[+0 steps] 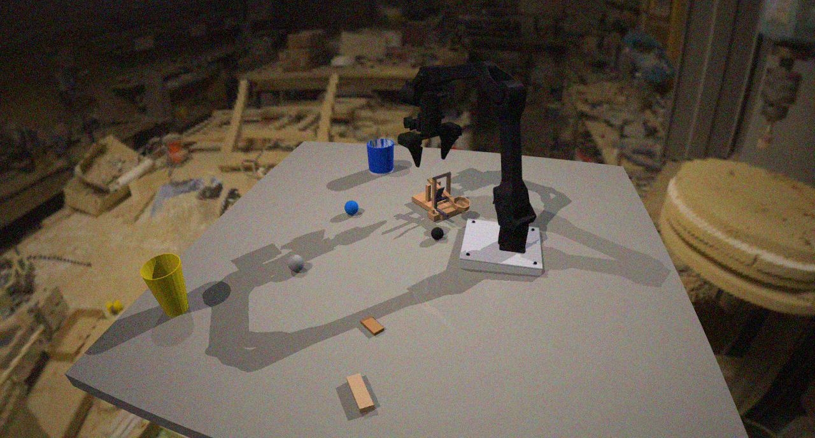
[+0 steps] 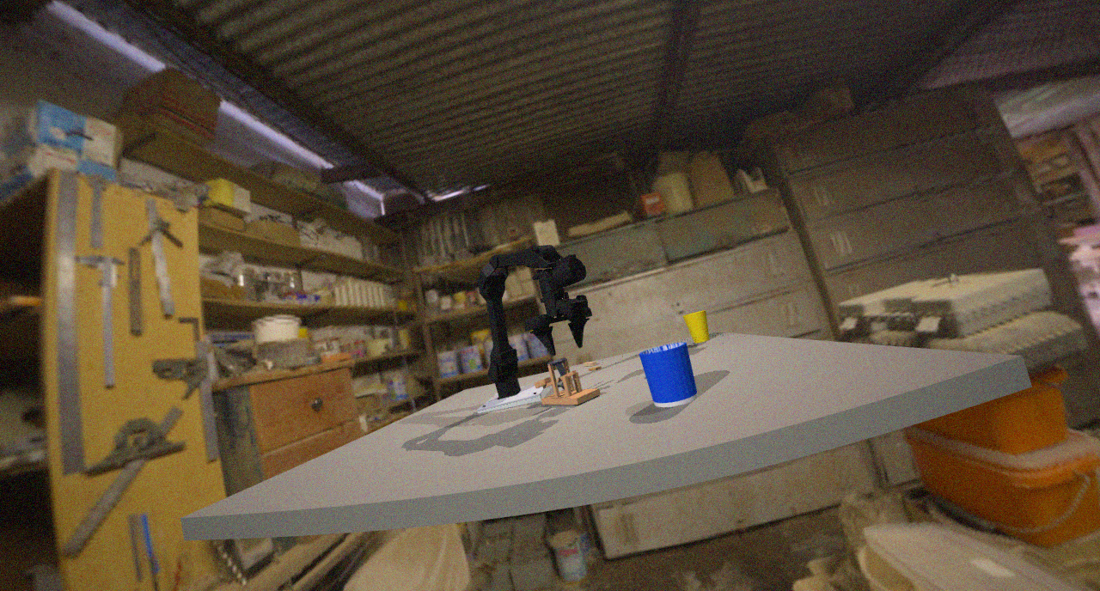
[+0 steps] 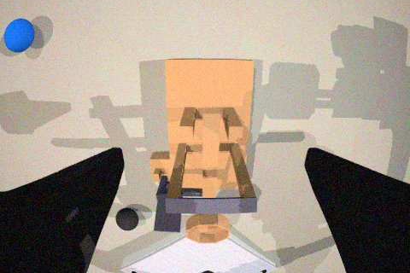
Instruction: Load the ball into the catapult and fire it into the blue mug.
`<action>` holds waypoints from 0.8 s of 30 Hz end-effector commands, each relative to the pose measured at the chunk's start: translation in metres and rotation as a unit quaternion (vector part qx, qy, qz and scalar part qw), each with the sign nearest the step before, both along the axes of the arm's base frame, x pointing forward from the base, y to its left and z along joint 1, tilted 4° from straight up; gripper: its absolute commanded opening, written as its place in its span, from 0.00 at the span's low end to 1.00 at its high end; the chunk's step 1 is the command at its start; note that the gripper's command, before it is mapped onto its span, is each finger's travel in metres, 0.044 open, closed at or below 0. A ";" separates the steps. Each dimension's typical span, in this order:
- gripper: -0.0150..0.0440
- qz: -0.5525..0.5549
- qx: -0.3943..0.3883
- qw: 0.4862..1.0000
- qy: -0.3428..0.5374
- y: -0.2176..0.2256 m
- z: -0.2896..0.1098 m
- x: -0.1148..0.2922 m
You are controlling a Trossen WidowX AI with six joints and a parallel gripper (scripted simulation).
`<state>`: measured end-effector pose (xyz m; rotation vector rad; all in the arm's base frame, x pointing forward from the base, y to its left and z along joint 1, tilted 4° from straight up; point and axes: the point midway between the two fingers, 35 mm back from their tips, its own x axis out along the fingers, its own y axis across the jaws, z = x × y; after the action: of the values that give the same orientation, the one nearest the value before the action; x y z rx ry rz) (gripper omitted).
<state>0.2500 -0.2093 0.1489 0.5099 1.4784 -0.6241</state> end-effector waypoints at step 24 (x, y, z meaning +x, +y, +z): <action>1.00 0.000 0.004 1.000 0.004 -0.001 -0.065 -0.004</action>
<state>0.2463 -0.2104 0.0894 0.5141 1.4866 -0.6245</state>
